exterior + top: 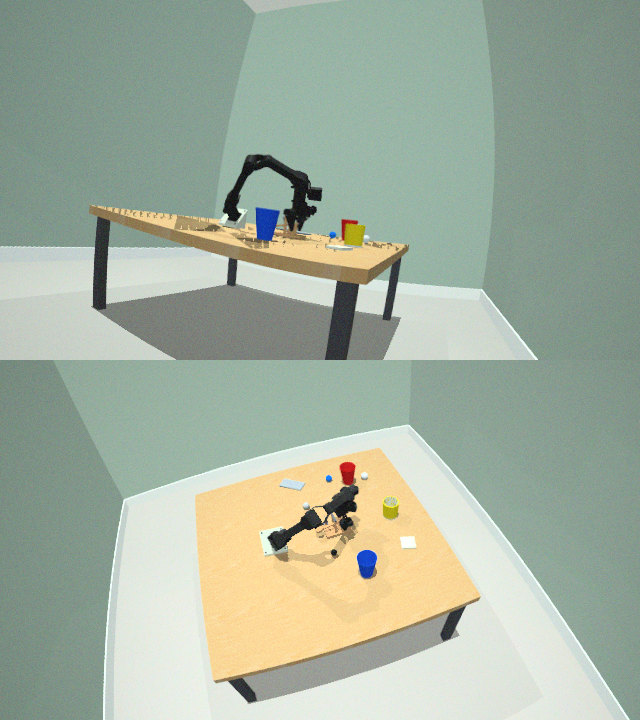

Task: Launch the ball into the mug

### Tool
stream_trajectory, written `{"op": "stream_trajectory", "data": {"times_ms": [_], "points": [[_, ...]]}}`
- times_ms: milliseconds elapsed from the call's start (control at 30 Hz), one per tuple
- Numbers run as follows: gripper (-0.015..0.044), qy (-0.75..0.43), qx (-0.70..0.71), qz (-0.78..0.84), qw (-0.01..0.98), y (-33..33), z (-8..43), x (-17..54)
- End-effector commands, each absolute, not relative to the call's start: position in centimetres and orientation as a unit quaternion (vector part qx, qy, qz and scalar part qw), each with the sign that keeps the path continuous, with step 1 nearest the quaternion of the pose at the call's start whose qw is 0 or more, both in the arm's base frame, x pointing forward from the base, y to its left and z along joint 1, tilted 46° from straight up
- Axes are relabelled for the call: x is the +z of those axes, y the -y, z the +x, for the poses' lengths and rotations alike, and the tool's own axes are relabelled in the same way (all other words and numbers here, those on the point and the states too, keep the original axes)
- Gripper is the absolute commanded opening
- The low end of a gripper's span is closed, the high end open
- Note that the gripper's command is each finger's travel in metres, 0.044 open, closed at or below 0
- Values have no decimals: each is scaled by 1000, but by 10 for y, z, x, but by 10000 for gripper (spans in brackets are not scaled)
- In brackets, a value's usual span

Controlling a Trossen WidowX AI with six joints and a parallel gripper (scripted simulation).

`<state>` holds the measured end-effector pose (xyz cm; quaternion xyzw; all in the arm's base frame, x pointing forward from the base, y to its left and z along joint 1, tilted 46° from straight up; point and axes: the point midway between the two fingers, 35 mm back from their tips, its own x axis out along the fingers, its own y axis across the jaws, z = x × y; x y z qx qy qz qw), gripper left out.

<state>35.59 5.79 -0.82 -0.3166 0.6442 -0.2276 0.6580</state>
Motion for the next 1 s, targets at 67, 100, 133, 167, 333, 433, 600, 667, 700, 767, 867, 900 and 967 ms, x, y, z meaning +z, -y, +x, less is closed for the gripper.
{"op": "stream_trajectory", "data": {"times_ms": [67, 100, 133, 167, 333, 433, 600, 667, 700, 767, 867, 900, 967], "points": [[335, -644, -227, -317, 658, -58, 356, -8], [309, -644, -227, -317, 658, -58, 356, -8], [282, -644, -227, -317, 658, -58, 356, -8], [256, -644, -227, -317, 658, -58, 356, -8], [125, -644, -227, -317, 658, -58, 356, -8], [105, -644, -227, -317, 658, -58, 356, -8], [13, -644, -227, -317, 658, -76, 355, 9], [0, -644, -227, -317, 658, -92, 353, 25], [0, -644, -227, -317, 658, -94, 353, 27], [0, -644, -227, -317, 658, -94, 353, 27], [0, -645, -227, -319, 657, -92, 353, 25], [0, -645, -226, -319, 657, -91, 353, 24], [0, -645, -226, -319, 657, -89, 354, 22]]}}
